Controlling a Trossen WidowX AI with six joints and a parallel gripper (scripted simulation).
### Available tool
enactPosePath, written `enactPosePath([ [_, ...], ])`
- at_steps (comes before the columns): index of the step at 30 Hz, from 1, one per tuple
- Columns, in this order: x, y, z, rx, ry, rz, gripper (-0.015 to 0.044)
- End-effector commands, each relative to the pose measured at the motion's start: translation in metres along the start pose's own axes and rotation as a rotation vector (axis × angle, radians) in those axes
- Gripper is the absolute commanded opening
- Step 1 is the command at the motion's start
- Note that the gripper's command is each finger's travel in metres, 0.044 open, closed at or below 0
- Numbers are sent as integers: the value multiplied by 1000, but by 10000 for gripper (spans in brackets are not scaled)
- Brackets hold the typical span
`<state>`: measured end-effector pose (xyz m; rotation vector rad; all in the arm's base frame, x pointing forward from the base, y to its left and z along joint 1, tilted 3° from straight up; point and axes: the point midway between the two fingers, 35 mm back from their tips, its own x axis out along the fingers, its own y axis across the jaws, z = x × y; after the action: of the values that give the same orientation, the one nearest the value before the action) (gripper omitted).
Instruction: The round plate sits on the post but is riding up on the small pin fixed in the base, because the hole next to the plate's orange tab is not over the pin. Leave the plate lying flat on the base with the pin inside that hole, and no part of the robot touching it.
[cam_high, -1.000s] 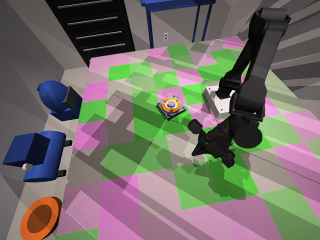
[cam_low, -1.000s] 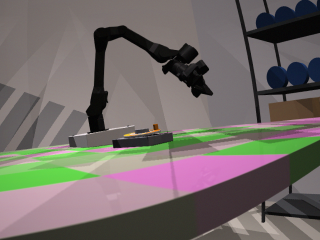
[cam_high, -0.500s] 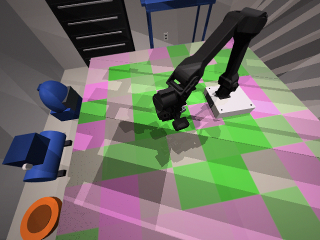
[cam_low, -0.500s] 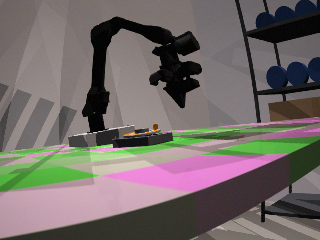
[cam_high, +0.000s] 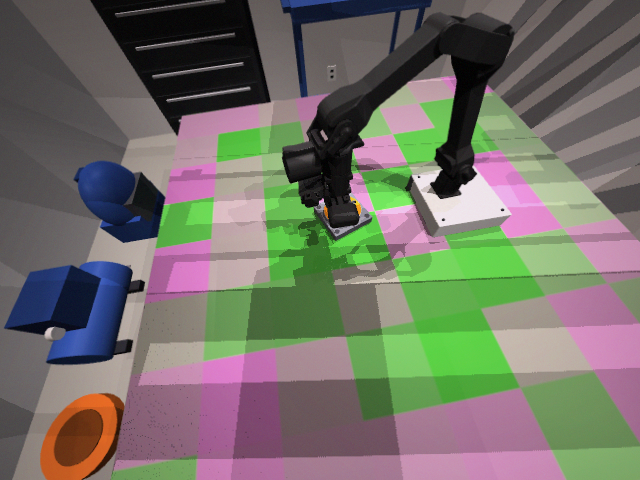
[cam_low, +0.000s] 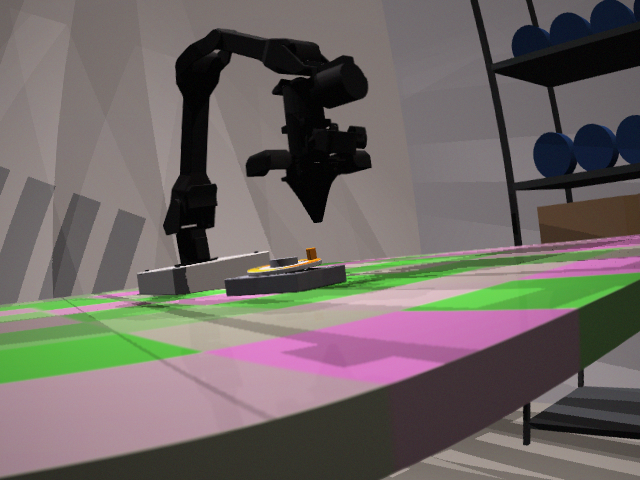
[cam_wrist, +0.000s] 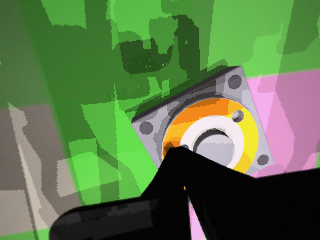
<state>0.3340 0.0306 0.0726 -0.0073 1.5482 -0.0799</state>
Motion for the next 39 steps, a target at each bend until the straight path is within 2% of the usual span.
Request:
enactPosePath([
  [1,17,0,-2,7,15,5,0],
  [7,42,0,-5,7,15,5,0],
  [39,42,7,-30,7,17,6,0],
])
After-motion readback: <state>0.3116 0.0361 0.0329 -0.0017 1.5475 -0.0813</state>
